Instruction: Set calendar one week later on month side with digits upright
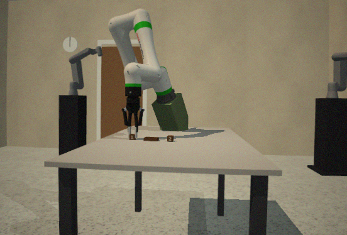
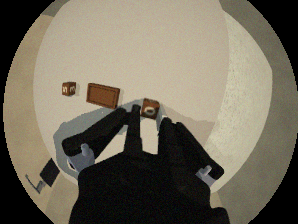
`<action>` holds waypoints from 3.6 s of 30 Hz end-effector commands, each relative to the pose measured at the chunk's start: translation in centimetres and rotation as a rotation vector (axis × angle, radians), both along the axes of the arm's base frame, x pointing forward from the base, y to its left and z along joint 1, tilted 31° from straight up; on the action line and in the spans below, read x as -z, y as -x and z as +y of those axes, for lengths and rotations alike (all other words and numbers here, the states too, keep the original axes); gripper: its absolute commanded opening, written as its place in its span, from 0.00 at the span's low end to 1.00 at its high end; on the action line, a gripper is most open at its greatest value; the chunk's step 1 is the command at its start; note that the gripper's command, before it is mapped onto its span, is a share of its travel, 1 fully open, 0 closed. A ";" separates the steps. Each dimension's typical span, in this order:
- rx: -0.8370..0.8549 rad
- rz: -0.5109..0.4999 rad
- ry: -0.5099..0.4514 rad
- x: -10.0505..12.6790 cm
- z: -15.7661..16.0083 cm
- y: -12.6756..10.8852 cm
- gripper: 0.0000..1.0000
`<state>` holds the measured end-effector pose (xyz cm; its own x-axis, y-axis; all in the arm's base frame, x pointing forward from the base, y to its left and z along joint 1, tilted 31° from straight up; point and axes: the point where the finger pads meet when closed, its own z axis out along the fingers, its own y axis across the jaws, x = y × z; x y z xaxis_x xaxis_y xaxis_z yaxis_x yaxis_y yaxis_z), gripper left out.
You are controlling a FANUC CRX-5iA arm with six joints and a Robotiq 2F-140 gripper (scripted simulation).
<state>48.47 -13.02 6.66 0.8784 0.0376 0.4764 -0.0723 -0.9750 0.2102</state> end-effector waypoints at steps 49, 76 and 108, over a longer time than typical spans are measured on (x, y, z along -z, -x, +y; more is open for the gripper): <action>0.000 0.000 0.000 0.0 0.0 0.0 0.29; 0.000 0.000 0.000 -7.2 1.9 4.0 0.29; -0.003 0.016 -0.004 -6.5 6.2 3.1 1.00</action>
